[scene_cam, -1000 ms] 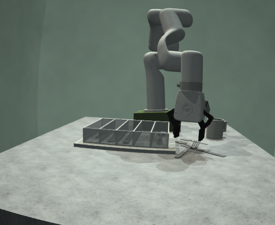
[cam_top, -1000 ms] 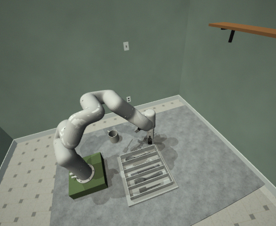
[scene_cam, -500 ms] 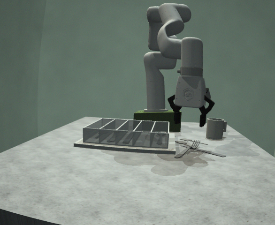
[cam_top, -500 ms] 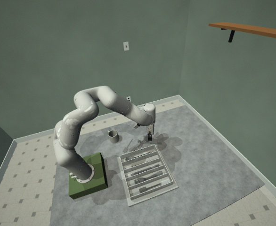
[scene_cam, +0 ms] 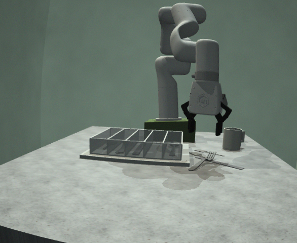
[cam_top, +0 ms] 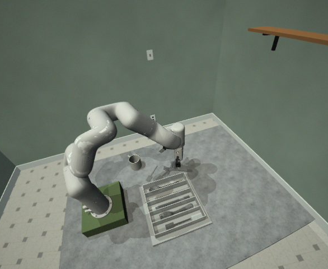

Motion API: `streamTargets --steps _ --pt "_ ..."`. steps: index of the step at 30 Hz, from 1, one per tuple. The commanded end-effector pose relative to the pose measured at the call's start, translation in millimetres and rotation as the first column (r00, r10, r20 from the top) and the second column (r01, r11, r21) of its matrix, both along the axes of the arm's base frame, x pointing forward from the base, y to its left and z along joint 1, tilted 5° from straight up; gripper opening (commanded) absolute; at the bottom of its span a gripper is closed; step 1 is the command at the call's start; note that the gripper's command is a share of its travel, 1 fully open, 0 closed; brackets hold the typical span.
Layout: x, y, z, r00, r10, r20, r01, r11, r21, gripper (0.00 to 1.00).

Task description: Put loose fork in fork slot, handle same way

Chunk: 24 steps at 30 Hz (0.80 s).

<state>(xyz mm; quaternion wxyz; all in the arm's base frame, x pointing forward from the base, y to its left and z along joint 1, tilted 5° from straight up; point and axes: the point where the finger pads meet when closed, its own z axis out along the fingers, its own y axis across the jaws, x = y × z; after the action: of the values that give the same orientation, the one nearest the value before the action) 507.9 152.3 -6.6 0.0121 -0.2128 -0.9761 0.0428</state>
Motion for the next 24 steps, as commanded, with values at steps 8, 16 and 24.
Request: streamTargets --steps 8,16,24 --pt "9 -5 -5 1.0 0.018 0.004 -0.018 1.0 0.002 1.0" --pt "14 -8 -9 1.0 0.03 0.003 -0.03 1.0 0.003 0.31" --pt "14 -8 -9 1.0 0.03 0.003 -0.03 1.0 0.003 0.31"
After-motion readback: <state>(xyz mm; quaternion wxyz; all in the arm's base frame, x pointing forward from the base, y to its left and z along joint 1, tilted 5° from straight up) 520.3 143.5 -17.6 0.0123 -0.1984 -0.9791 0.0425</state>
